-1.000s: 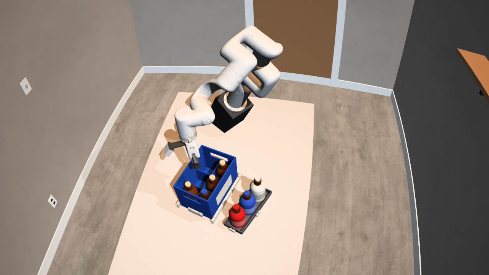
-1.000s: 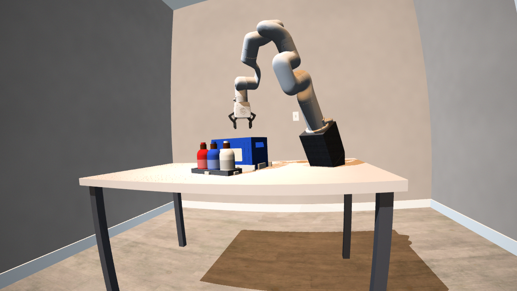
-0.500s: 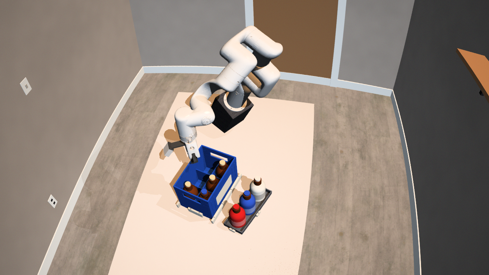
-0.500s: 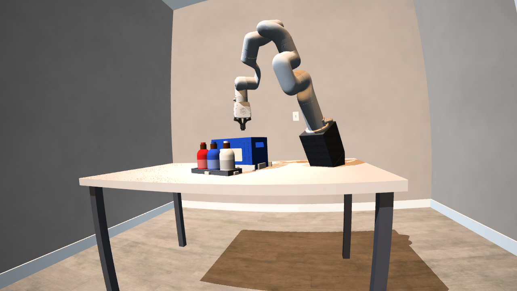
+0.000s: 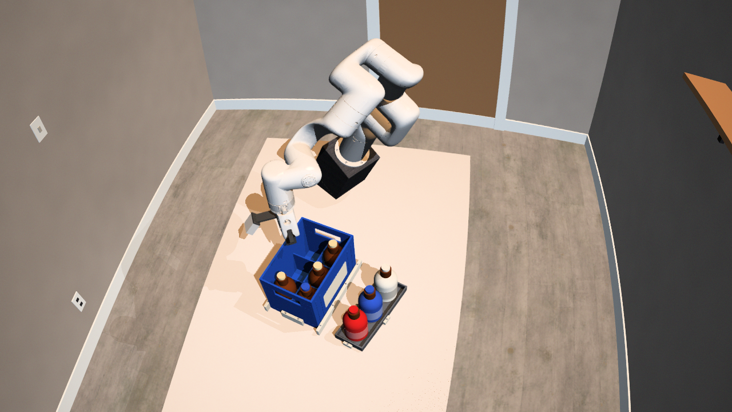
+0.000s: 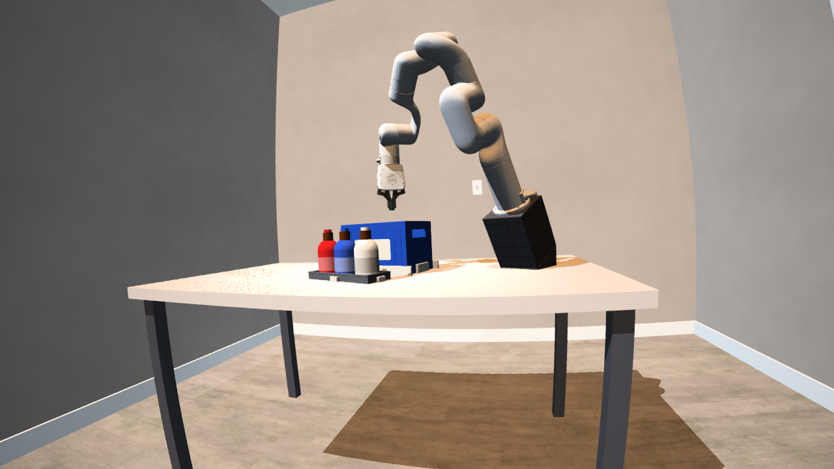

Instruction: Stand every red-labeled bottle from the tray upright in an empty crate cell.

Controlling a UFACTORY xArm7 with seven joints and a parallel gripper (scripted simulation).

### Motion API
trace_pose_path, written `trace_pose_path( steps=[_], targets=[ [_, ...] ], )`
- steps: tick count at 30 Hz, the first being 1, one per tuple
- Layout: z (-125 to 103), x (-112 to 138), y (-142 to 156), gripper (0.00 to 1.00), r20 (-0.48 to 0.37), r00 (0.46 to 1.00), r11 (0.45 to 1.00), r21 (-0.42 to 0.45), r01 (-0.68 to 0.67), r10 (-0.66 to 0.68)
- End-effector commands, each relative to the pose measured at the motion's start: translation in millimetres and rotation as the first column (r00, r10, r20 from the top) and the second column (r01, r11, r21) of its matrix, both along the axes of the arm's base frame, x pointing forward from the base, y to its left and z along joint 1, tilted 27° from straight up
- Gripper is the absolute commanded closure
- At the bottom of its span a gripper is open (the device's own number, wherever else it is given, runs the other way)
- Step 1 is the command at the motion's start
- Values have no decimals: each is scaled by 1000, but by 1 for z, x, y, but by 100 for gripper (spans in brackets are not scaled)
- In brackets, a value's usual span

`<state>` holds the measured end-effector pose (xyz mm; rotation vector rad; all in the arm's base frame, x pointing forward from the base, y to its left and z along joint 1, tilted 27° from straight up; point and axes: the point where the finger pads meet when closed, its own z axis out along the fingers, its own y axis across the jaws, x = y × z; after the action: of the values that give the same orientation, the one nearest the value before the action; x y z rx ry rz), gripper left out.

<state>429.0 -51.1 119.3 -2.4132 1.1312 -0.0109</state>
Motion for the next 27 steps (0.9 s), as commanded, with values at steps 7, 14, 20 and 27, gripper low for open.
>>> trace_pose_path(
  steps=[7,14,20,27],
  targets=[
    [5,7,4,100,1,1000,1000,-2,5,-5],
    [44,51,69,100,-30,998,998,-3,56,-56],
    [74,69,123,100,-41,995,996,15,91,-91],
    [105,90,179,35,-43,994,995,22,101,-100]
  ],
)
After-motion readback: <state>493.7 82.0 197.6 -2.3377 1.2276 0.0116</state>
